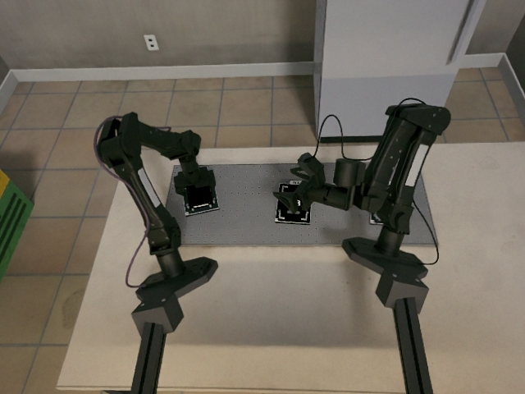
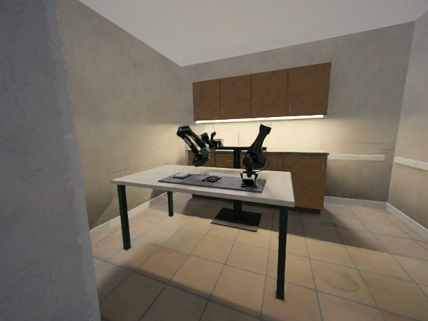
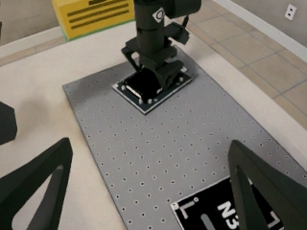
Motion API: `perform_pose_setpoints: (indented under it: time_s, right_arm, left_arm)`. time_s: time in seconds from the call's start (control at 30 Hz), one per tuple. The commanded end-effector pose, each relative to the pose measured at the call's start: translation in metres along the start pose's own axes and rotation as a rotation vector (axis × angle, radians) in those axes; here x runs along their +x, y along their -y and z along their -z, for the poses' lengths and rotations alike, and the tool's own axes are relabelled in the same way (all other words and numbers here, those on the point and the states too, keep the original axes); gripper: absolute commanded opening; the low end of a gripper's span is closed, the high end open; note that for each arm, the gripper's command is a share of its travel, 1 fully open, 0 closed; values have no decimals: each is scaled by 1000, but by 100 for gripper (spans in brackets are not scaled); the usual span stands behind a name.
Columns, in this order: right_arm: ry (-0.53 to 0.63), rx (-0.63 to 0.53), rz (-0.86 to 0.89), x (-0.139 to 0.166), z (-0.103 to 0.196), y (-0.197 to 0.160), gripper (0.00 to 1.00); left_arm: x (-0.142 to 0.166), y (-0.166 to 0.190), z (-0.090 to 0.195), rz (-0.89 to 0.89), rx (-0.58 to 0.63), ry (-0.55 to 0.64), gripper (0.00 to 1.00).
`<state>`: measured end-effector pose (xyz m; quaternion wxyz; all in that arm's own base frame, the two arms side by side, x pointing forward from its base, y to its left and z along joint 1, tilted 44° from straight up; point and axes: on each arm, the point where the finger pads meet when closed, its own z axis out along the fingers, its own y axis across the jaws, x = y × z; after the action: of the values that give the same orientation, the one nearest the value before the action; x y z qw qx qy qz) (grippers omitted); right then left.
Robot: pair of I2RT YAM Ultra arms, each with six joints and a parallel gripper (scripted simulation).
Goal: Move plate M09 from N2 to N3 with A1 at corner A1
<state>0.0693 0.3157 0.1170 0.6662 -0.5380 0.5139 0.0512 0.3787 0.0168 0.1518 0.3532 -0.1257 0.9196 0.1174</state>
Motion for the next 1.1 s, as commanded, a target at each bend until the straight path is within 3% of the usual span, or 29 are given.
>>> perform_pose_setpoints:
  time_s: [0.0, 0.13, 0.53, 0.57, 0.63, 0.67, 0.7, 0.93, 1.07]
  right_arm:
    - [-2, -22, 29, 6, 4, -7, 100]
    - [-2, -22, 29, 6, 4, -7, 100]
    - [0, -14, 19, 3, 2, -5, 100]
    - [0, -14, 19, 3, 2, -5, 100]
    - [0, -14, 19, 3, 2, -5, 100]
    - [0, -14, 19, 3, 2, -5, 100]
    - [0, -14, 19, 3, 2, -5, 100]
    - [0, -14, 19, 3, 2, -5, 100]
    - [0, -14, 19, 3, 2, -5, 100]
  left_arm:
    - [-1, 3, -2, -2, 12, 10, 96]
    - [-1, 3, -2, -2, 10, 10, 96]
    - [-3, 2, 1, 2, 7, 13, 79]
    - [-3, 2, 1, 2, 7, 13, 67]
    - [-3, 2, 1, 2, 7, 13, 67]
    - [-3, 2, 1, 2, 7, 13, 79]
    - [-1, 1, 4, -4, 0, 8, 80]
    - [-6, 1, 44, 9, 5, 23, 80]
    - [-10, 0, 52, 38, -4, 40, 80]
